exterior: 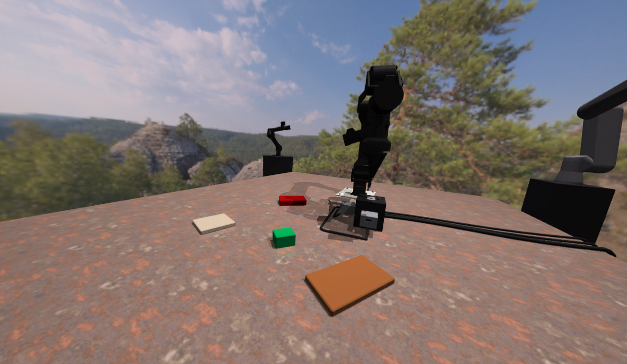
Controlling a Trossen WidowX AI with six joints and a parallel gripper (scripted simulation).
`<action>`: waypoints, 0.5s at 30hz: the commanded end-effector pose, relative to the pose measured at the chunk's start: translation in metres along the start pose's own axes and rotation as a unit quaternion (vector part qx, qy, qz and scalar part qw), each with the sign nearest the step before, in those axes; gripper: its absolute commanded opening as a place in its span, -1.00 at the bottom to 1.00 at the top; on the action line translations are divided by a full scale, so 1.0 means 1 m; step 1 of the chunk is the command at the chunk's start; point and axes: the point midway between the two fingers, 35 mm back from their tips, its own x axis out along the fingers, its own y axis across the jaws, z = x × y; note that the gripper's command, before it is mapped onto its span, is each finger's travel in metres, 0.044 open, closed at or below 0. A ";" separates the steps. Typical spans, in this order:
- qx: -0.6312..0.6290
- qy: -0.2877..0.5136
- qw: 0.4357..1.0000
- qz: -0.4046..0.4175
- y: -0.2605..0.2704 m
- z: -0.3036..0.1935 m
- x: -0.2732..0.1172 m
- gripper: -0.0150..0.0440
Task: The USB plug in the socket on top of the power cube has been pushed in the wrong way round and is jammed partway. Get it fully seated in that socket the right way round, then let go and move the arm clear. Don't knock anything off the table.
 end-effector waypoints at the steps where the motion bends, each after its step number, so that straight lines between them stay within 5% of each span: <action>1: 0.000 0.002 1.000 0.001 0.000 0.000 0.000 -0.49; 15: 0.002 0.007 1.000 0.001 0.001 -0.001 0.002 -0.49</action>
